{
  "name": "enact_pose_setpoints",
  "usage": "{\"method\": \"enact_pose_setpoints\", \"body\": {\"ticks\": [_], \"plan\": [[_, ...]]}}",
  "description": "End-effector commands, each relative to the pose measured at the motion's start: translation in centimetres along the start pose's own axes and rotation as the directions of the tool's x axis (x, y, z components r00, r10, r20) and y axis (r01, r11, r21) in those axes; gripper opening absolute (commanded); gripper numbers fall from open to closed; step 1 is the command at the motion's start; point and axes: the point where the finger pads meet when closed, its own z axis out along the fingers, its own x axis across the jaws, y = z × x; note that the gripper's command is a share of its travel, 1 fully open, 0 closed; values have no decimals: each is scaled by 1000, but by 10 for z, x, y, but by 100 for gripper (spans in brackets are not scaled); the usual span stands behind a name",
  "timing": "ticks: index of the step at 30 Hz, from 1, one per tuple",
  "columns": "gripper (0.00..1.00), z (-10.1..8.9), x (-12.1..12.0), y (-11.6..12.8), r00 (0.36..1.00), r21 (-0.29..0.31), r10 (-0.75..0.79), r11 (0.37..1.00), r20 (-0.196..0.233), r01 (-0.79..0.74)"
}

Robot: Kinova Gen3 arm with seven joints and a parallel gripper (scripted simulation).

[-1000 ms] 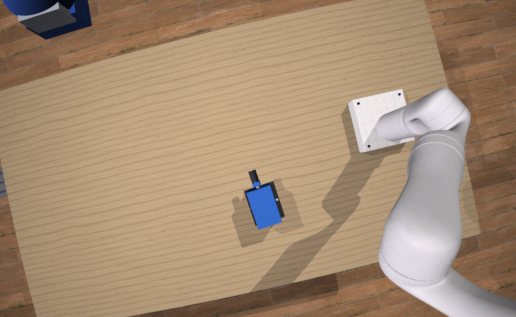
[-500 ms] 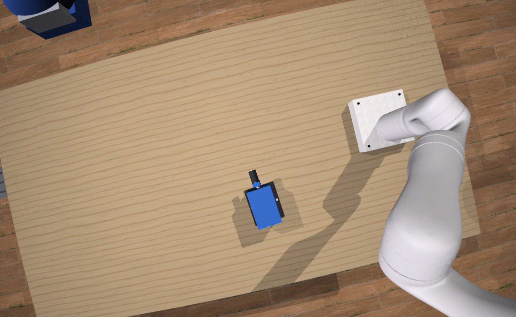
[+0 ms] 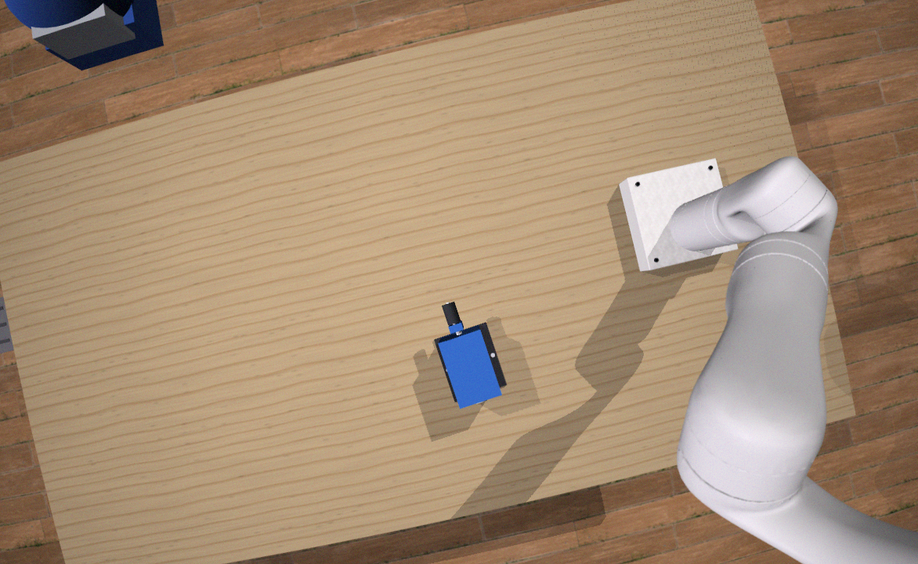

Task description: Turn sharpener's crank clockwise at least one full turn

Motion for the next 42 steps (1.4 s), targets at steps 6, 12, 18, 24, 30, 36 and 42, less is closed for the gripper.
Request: {"method": "enact_pose_setpoints", "body": {"ticks": [6,12,18,24,30,36,42], "plan": [[100,-15,-12,19,999,-43,-8,999,33,9],[100,-43,-32,52,995,-123,-19,992,93,31],[100,-91,-62,99,982,-239,-23,968,188,69],[100,-141,-86,136,963,-334,-13,936,271,107],[100,-240,-125,187,909,-487,40,853,415,186],[100,-356,-159,219,832,-607,134,747,538,272],[100,-445,-179,227,769,-666,217,669,601,331]]}}
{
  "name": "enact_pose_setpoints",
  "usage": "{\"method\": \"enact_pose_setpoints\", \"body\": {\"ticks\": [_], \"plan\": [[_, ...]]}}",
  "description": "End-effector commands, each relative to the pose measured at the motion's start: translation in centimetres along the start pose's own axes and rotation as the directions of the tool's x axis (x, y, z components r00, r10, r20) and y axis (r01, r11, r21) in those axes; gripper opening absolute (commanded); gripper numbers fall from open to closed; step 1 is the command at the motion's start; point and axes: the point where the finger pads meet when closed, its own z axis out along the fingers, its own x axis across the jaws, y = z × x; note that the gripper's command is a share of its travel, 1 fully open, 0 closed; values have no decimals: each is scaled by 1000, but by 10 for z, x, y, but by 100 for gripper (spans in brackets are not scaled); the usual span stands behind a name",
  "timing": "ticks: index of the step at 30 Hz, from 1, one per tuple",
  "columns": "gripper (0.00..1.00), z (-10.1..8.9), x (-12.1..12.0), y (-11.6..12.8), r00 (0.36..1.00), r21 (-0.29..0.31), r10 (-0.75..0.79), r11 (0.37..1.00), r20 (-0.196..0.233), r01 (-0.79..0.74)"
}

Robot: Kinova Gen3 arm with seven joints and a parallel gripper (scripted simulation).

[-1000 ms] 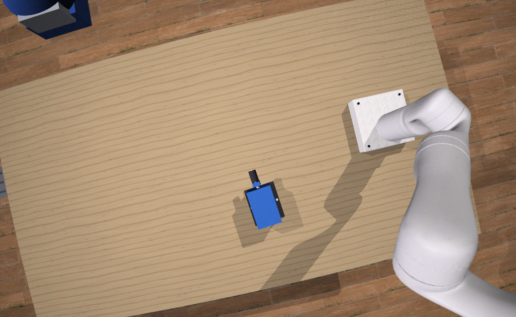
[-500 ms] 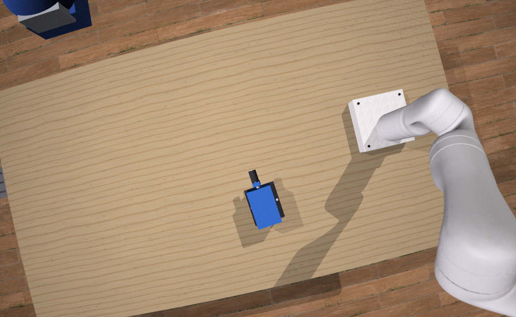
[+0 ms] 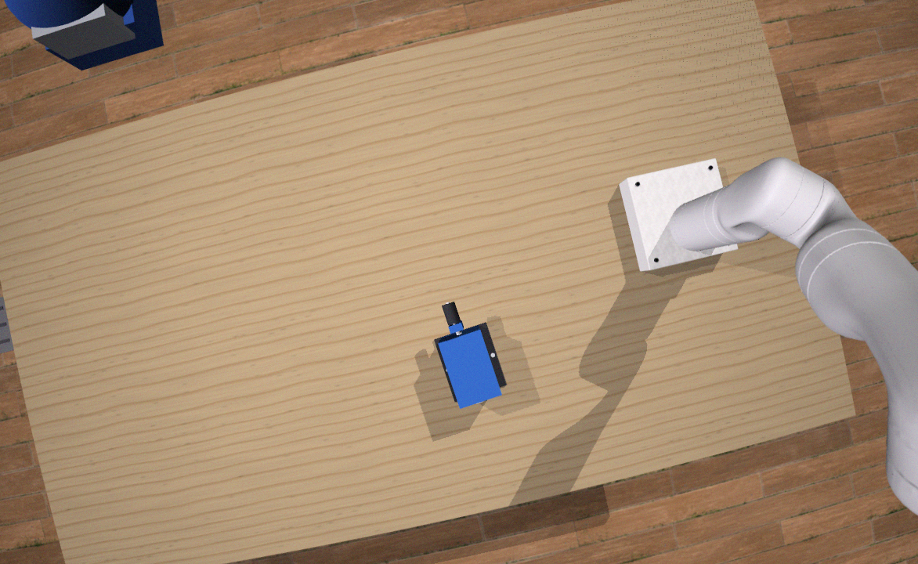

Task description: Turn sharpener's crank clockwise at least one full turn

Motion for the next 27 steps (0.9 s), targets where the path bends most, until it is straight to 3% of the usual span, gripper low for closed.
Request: {"method": "enact_pose_setpoints", "body": {"ticks": [1,2,3,4,6,7,10,11,15,16,23,24,27], "plan": [[100,-20,-42,34,998,-54,6,999,61,-3],[100,-33,-64,50,994,-93,10,996,104,0],[100,-33,-64,50,994,-93,10,996,104,0],[100,-47,-86,67,989,-131,16,991,149,3],[100,-47,-86,67,989,-131,16,991,149,3],[100,-64,-109,82,981,-169,25,986,194,8],[100,-64,-109,82,981,-169,25,986,194,8],[100,-82,-132,97,970,-206,37,978,240,14],[100,-82,-132,97,970,-206,37,978,240,14],[100,-102,-156,111,957,-243,51,970,287,21],[100,-102,-156,111,957,-243,51,970,287,21],[100,-124,-179,123,940,-278,68,960,333,30],[100,-124,-179,123,940,-278,68,960,333,30]]}}
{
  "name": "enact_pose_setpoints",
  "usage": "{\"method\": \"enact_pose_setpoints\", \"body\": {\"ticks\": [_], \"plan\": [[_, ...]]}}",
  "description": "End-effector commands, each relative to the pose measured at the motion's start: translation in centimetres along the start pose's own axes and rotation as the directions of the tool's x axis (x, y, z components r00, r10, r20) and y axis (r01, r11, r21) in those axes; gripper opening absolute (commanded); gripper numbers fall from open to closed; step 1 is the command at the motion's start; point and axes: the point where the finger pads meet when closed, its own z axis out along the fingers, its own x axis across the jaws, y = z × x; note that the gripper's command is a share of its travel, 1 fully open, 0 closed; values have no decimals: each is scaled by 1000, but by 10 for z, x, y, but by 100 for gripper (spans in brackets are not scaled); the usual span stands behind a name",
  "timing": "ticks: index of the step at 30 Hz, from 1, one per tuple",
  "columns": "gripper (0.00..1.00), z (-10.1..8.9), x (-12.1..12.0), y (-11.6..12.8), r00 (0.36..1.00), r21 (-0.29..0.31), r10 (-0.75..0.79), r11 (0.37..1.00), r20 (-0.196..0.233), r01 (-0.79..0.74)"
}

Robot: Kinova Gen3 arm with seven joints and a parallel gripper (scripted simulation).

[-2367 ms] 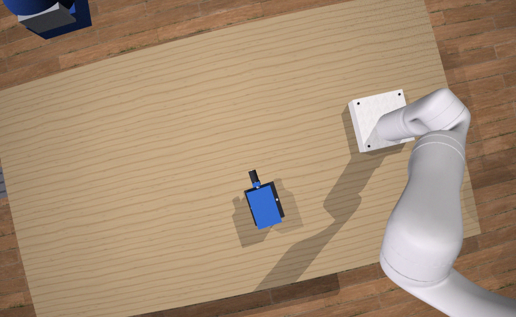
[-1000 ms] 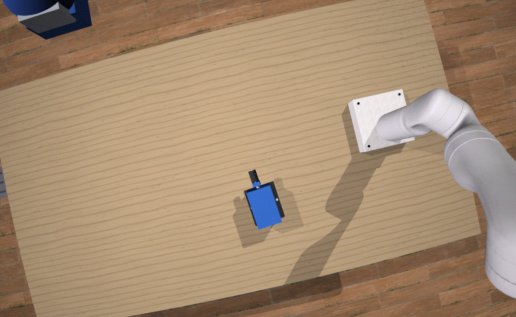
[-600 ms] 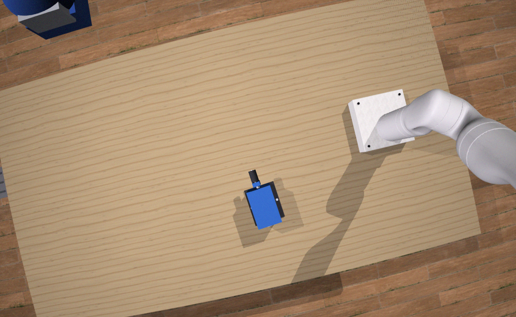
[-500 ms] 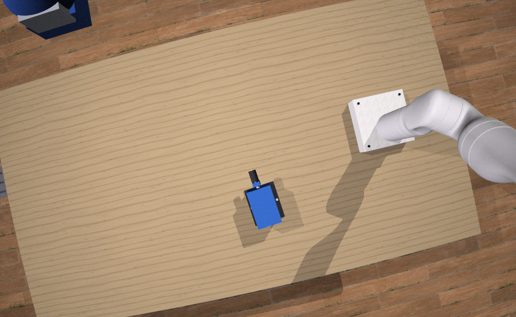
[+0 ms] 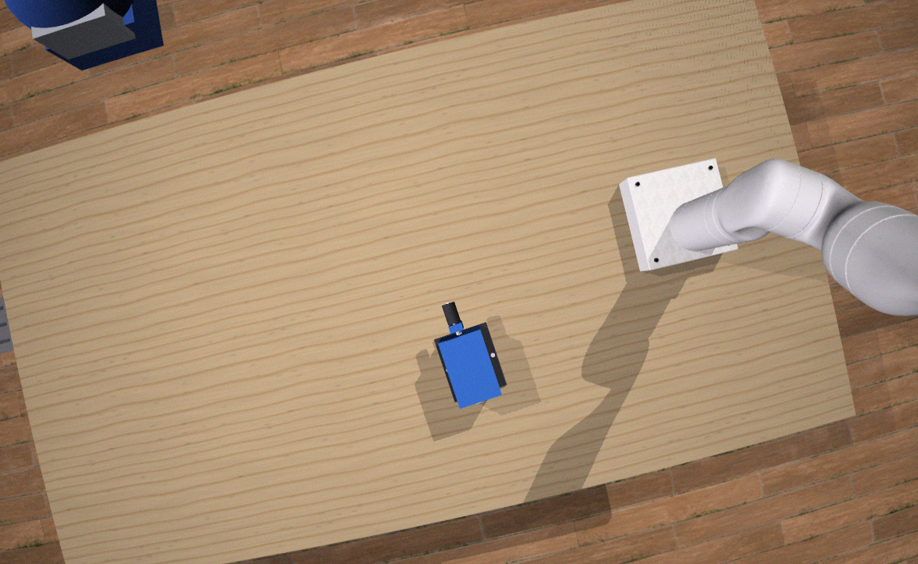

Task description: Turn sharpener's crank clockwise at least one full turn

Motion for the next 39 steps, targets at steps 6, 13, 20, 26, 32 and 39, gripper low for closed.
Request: {"method": "enact_pose_setpoints", "body": {"ticks": [6,13,20,26,32,39], "plan": [[100,-13,-36,20,998,-41,6,999,62,-3],[100,-25,-66,36,993,-78,13,997,117,-4],[100,-25,-66,36,993,-78,13,997,117,-4],[100,-40,-96,50,985,-114,24,994,172,-4],[100,-56,-126,63,973,-148,37,989,228,-3],[100,-75,-156,75,957,-182,52,983,284,0]]}}
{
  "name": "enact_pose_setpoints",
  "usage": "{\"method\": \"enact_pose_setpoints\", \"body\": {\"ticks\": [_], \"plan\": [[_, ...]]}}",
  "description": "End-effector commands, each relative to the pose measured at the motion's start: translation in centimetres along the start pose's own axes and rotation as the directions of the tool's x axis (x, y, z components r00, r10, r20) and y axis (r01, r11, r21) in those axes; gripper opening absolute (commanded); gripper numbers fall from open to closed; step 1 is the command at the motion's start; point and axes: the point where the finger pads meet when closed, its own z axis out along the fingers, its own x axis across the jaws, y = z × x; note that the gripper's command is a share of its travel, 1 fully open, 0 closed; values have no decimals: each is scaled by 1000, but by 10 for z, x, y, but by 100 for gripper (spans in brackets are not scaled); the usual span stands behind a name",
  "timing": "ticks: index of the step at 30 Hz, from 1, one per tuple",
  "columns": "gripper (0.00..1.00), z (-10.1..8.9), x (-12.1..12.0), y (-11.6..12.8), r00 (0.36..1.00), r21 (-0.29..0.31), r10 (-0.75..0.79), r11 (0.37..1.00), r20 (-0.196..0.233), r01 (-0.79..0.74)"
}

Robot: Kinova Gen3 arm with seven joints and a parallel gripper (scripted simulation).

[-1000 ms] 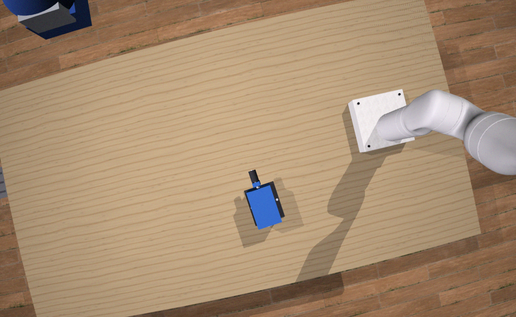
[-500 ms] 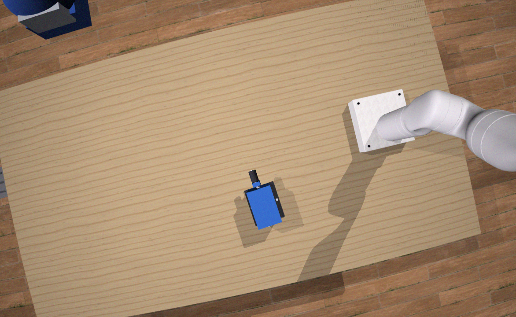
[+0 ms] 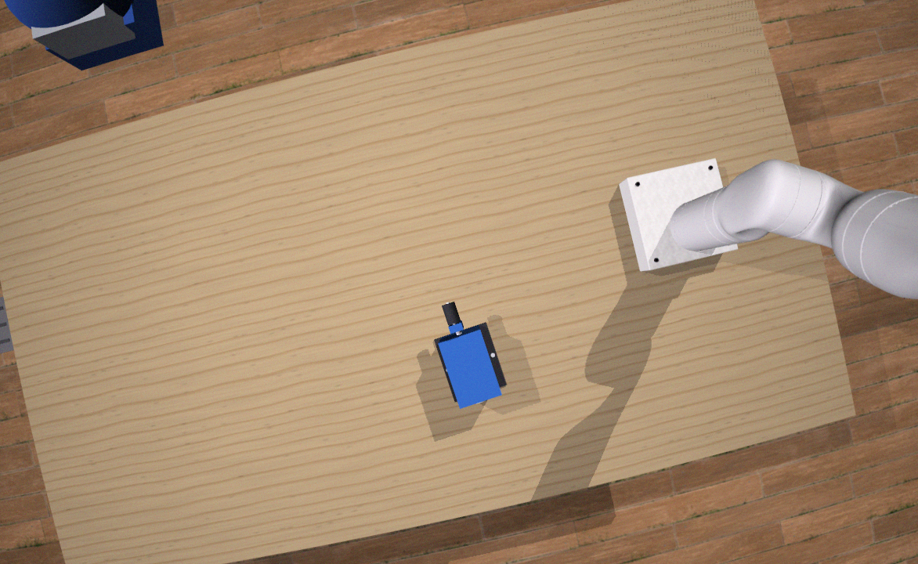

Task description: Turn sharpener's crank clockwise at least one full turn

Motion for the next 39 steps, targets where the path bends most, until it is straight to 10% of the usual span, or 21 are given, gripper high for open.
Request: {"method": "enact_pose_setpoints", "body": {"ticks": [1,39], "plan": [[100,-8,-30,13,999,-27,6,1000,51,-5],[100,-66,-168,58,953,-150,55,989,298,-10]]}}
